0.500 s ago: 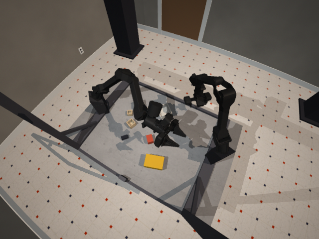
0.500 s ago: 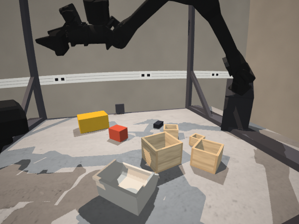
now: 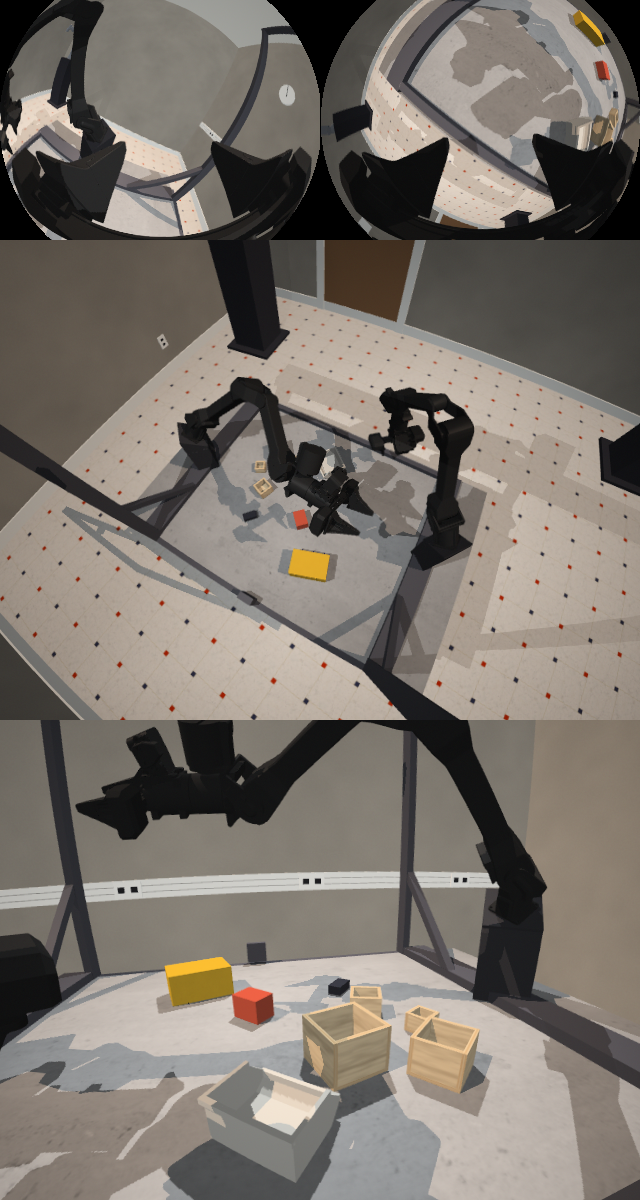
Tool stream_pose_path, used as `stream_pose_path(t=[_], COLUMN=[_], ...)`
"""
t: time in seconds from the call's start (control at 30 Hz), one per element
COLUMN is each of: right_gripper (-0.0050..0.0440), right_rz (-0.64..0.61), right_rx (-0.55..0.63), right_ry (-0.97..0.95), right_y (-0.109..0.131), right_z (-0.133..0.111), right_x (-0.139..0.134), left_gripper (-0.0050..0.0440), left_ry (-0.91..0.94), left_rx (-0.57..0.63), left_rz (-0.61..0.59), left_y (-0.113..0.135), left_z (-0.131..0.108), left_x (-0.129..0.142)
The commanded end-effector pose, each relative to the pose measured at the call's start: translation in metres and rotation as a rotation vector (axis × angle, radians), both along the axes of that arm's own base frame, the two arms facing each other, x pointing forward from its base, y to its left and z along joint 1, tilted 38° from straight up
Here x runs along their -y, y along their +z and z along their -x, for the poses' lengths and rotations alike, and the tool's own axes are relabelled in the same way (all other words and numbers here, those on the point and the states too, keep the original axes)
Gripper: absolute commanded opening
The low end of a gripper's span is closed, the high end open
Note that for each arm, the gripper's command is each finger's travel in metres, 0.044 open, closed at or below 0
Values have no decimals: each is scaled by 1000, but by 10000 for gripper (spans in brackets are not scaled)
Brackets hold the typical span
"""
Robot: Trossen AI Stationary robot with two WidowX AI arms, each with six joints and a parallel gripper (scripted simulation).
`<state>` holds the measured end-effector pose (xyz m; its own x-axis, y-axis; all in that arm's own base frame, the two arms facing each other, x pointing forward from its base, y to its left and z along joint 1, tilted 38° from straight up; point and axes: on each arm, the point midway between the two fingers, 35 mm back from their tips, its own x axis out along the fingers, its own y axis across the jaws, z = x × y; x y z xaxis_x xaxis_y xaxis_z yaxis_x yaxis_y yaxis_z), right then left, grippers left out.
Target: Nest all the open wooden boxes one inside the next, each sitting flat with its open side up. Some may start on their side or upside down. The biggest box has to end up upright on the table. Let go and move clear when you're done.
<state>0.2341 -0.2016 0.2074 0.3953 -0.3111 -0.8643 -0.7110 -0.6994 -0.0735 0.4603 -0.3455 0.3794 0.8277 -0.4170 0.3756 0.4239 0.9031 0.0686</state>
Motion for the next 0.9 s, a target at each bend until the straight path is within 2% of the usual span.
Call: stream_pose_path(t=[0.0,0.17,0.3,0.53,0.6,0.87], right_gripper=[400,400,400,400,400,400], right_rz=[16,-3,-52,-166,-166,-289], right_rx=[18,15,15,92,92,201], right_ry=[0,-47,-169,-453,-453,-813], right_y=[8,3,-9,-27,-27,-49], right_z=[1,1,2,-11,-11,-23], right_x=[0,4,11,-8,-8,-31], left_gripper=[400,400,400,400,400,400], left_ry=[-2,6,27,42,42,70], left_rx=[20,26,37,-63,-63,-208], left_rz=[16,8,-6,-28,-28,-33], left_y=[13,19,34,17,17,-12], left_z=[5,6,10,-2,-2,-1], left_x=[-3,-10,-30,-90,-90,-163])
